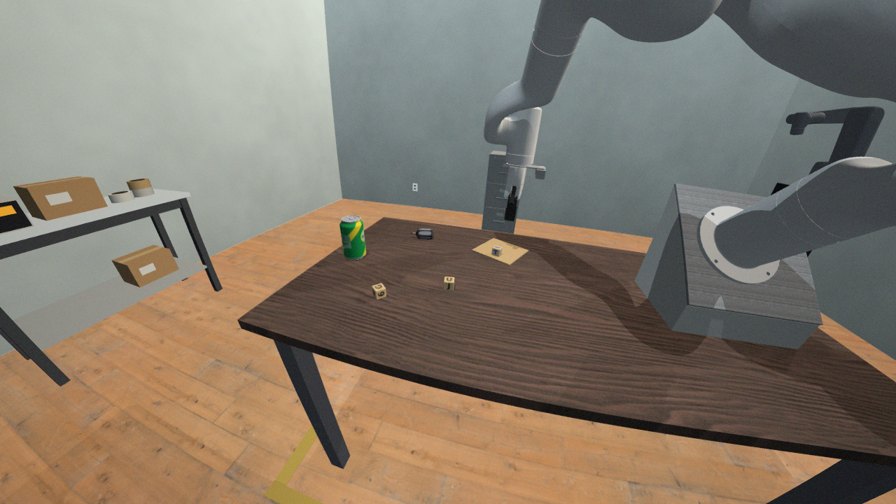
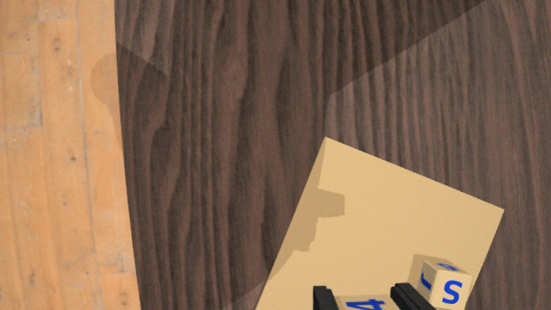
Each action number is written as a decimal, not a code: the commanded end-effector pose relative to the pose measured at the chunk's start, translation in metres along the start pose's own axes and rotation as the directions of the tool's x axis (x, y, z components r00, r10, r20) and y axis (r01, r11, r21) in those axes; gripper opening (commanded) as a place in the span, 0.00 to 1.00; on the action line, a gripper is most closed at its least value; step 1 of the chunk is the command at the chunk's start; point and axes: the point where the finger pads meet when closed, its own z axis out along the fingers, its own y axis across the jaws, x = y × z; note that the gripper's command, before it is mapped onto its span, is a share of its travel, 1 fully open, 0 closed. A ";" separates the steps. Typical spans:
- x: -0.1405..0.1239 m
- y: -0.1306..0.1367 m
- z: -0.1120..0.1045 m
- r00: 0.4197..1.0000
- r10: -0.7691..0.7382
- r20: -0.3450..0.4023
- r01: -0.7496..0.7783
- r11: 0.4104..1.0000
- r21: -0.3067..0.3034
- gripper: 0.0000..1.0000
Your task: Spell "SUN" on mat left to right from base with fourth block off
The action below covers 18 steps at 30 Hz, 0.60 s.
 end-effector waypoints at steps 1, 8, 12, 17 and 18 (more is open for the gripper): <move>0.000 -0.003 -0.001 0.990 0.137 -0.008 -0.137 0.991 0.001 0.23; 0.000 -0.005 -0.001 0.973 0.233 -0.008 -0.233 0.973 0.002 0.23; 0.000 -0.005 -0.001 0.971 0.237 -0.008 -0.237 0.971 0.002 0.23; 0.000 -0.005 -0.001 0.971 0.237 -0.008 -0.237 0.971 0.002 0.23; 0.000 -0.005 -0.001 0.971 0.237 -0.008 -0.237 0.971 0.002 0.23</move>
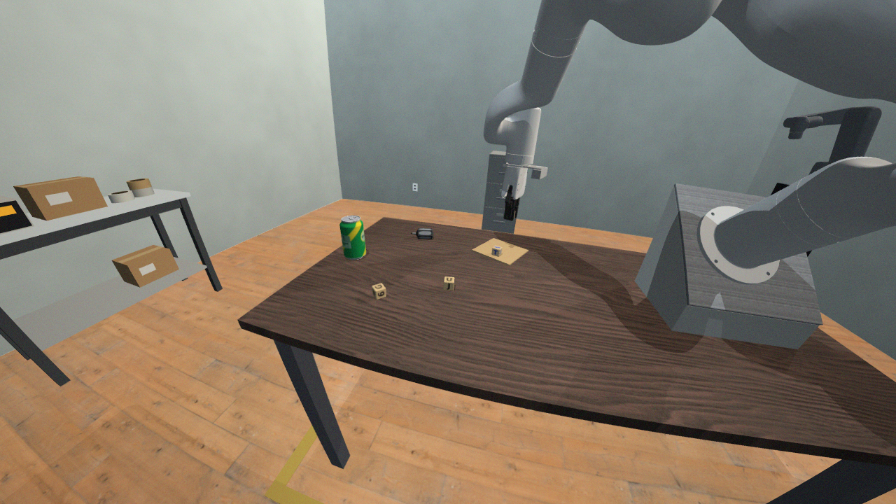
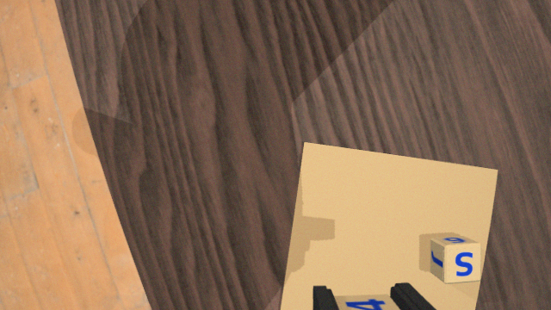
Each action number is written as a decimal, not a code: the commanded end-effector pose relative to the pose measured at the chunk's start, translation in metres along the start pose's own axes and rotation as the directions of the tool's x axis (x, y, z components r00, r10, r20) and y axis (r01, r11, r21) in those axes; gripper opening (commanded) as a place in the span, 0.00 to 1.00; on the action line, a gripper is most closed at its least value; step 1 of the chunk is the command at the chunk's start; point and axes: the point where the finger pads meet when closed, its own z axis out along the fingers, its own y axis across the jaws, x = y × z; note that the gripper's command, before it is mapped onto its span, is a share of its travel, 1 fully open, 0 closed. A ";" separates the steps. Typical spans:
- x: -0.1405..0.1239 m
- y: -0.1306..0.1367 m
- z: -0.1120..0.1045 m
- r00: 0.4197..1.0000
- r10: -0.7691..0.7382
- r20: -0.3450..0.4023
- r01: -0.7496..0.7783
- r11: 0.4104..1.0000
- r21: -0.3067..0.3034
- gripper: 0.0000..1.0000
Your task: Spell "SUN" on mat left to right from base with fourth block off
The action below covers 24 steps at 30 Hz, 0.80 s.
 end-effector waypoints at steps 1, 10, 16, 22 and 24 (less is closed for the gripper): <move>-0.001 0.000 -0.001 1.000 0.002 0.001 -0.002 1.000 0.000 0.23; -0.001 0.000 0.003 1.000 0.002 0.001 -0.002 1.000 0.000 0.23; -0.001 0.000 0.012 1.000 0.002 0.001 -0.002 1.000 0.000 0.23; -0.001 0.000 0.037 1.000 0.002 0.001 -0.002 1.000 0.000 0.23; -0.001 0.000 0.047 1.000 0.002 0.001 -0.002 1.000 0.000 0.23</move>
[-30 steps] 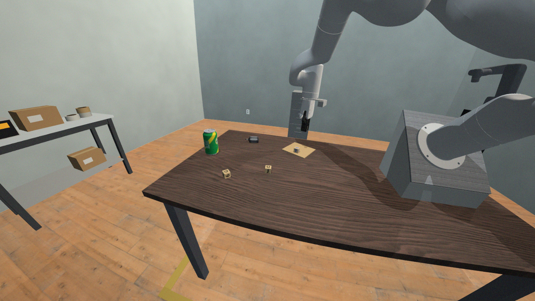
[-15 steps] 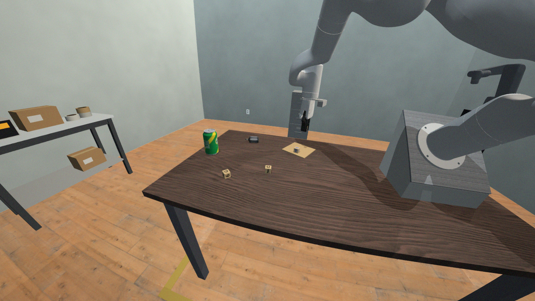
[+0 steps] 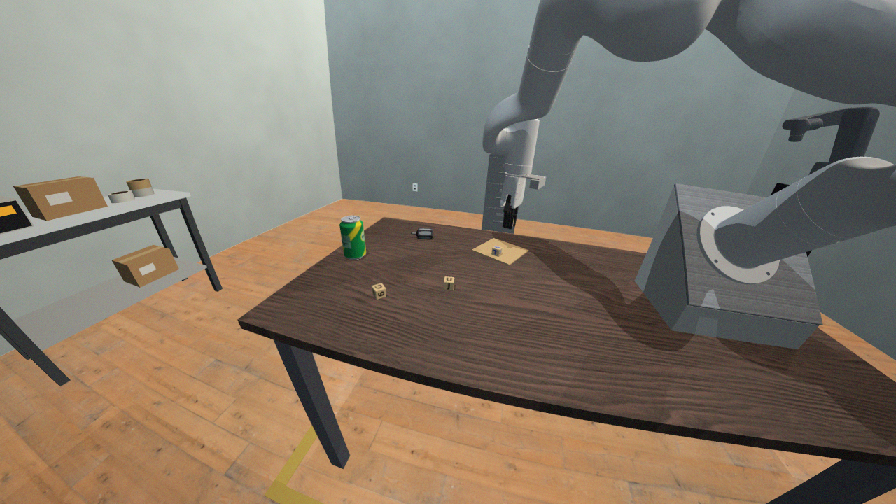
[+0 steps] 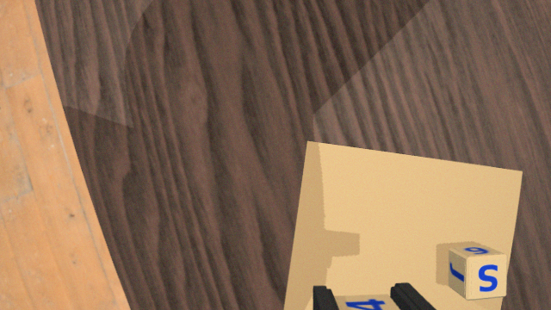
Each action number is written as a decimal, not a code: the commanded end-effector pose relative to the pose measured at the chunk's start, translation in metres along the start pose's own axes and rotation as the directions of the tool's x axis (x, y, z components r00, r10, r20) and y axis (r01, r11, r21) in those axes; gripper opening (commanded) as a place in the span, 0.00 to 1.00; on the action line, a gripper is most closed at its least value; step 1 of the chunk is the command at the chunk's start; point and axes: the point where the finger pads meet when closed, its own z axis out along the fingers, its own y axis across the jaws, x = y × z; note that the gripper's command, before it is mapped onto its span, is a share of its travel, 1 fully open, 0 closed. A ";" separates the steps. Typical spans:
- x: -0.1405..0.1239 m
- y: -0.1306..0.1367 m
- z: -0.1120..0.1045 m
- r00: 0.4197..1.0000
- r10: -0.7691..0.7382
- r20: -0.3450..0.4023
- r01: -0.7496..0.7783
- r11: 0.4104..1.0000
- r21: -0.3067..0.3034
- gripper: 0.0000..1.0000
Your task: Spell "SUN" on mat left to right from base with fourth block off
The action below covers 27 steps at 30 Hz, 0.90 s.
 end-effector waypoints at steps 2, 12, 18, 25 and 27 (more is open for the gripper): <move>-0.002 0.000 0.028 1.000 -0.001 0.002 0.001 1.000 0.000 0.23; -0.002 0.000 0.059 1.000 -0.001 0.002 0.001 1.000 0.000 0.23; -0.002 0.000 0.066 1.000 -0.001 0.002 0.001 1.000 0.000 0.23; -0.002 0.000 0.066 1.000 -0.001 0.002 0.001 1.000 0.000 0.23; -0.002 0.000 0.066 1.000 -0.001 0.002 0.001 1.000 0.000 0.23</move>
